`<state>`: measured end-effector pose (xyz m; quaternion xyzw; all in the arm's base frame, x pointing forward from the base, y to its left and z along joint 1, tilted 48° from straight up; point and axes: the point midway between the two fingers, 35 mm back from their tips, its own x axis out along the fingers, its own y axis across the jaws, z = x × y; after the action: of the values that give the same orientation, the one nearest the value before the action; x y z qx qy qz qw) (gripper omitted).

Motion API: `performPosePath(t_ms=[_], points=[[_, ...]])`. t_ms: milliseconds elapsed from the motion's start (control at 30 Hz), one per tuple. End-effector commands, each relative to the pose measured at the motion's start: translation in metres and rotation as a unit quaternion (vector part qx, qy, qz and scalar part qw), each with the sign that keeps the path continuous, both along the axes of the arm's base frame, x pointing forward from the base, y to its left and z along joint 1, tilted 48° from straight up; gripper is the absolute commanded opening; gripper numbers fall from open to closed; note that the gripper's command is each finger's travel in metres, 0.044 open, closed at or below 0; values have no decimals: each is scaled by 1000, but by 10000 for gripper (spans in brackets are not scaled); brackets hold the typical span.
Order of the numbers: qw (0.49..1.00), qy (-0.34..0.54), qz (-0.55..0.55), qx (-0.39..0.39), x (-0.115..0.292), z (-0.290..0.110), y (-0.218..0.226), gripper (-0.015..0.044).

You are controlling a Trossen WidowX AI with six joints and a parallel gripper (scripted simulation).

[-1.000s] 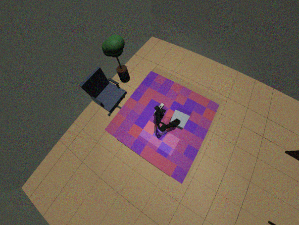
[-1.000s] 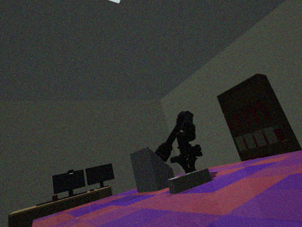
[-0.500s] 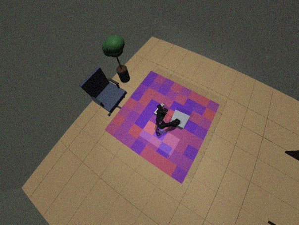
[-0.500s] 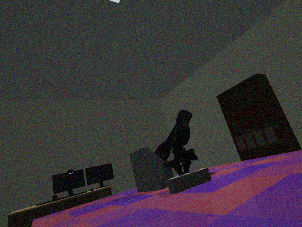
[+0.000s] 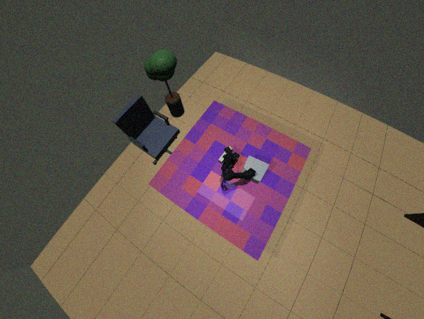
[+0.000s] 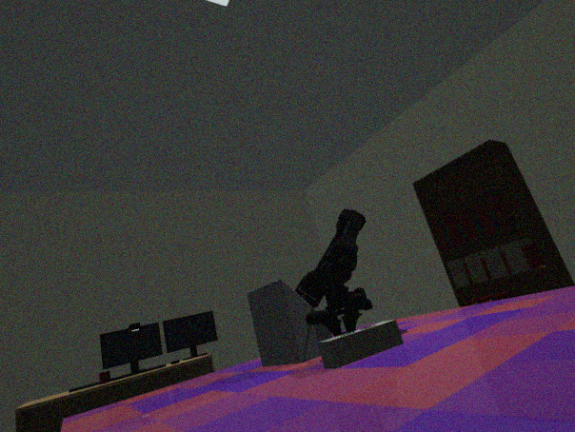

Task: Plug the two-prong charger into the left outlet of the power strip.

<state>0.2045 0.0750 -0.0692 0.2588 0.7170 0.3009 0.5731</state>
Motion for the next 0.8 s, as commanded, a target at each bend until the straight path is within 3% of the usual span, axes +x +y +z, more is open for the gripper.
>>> performPosePath(t_ms=[0, 767], points=[[1000, -3, -1, -3, 6, -2, -1, 0], [1000, 2, -5, -3, 32, -10, -1, 0]])
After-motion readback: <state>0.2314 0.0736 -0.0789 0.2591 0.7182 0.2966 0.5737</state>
